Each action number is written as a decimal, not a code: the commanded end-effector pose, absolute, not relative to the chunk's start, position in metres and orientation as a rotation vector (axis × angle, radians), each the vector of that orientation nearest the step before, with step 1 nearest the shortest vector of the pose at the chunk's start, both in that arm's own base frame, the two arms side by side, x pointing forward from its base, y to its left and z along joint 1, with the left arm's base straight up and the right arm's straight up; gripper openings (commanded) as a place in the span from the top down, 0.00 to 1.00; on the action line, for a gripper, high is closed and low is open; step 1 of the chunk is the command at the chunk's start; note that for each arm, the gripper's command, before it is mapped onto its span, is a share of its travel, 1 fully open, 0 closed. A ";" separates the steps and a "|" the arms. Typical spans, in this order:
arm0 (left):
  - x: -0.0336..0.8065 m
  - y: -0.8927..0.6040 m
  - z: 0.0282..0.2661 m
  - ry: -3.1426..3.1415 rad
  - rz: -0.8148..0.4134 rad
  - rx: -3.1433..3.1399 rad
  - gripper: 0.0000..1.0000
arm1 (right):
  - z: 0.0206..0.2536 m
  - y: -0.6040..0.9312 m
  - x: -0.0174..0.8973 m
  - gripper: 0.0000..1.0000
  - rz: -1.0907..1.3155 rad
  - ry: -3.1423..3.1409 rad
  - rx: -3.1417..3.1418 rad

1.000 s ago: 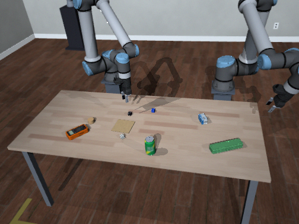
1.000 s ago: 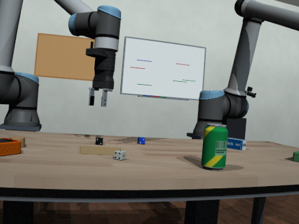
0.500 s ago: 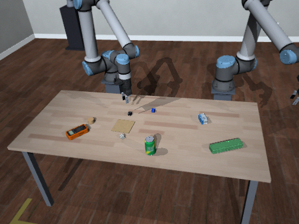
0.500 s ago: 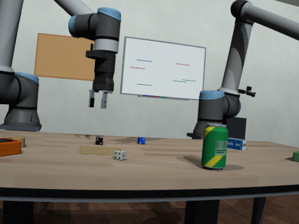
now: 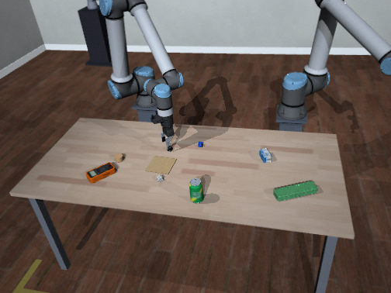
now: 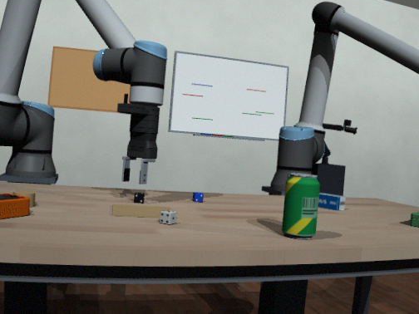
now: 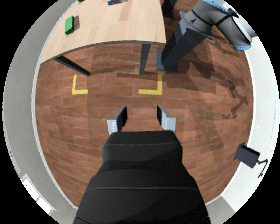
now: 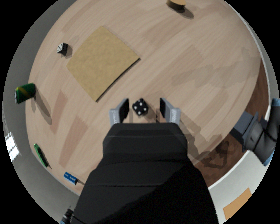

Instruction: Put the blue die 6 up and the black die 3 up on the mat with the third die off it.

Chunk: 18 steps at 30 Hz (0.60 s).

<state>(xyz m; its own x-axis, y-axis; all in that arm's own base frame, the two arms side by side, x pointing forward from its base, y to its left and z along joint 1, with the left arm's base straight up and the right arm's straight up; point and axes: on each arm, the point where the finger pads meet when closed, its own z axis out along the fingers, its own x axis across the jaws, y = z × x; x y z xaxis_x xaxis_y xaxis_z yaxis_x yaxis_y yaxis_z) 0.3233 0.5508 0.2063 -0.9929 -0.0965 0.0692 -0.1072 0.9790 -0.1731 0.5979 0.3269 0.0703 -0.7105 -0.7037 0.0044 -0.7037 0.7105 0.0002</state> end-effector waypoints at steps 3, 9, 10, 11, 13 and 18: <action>0.224 0.591 0.198 -3.119 0.203 0.113 0.00 | 0.054 0.329 0.600 0.00 0.000 -2.905 1.195; 0.143 0.606 0.191 -3.138 0.135 0.086 0.00 | 0.054 0.329 0.600 0.00 0.000 -2.905 1.195; 0.132 0.607 0.189 -3.140 0.125 0.082 0.00 | 0.054 0.329 0.600 0.00 0.000 -2.905 1.195; 0.120 0.608 0.188 -3.142 0.115 0.078 0.00 | 0.054 0.329 0.600 0.00 0.000 -2.905 1.195; 0.099 0.609 0.187 -3.144 0.097 0.071 0.00 | 0.054 0.329 0.600 0.00 0.000 -2.905 1.195; 0.071 0.610 0.184 -3.146 0.073 0.061 0.00 | 0.054 0.329 0.600 0.00 0.000 -2.905 1.195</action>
<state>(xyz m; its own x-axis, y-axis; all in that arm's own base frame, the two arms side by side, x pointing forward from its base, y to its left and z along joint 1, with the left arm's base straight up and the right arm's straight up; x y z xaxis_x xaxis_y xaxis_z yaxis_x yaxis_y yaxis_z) 0.1121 0.6034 0.1866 -0.9987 -0.0514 0.0067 -0.0517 0.9962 -0.0694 0.5993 0.3282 0.0537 -0.7105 -0.7036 0.0020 -0.7036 0.7105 0.0001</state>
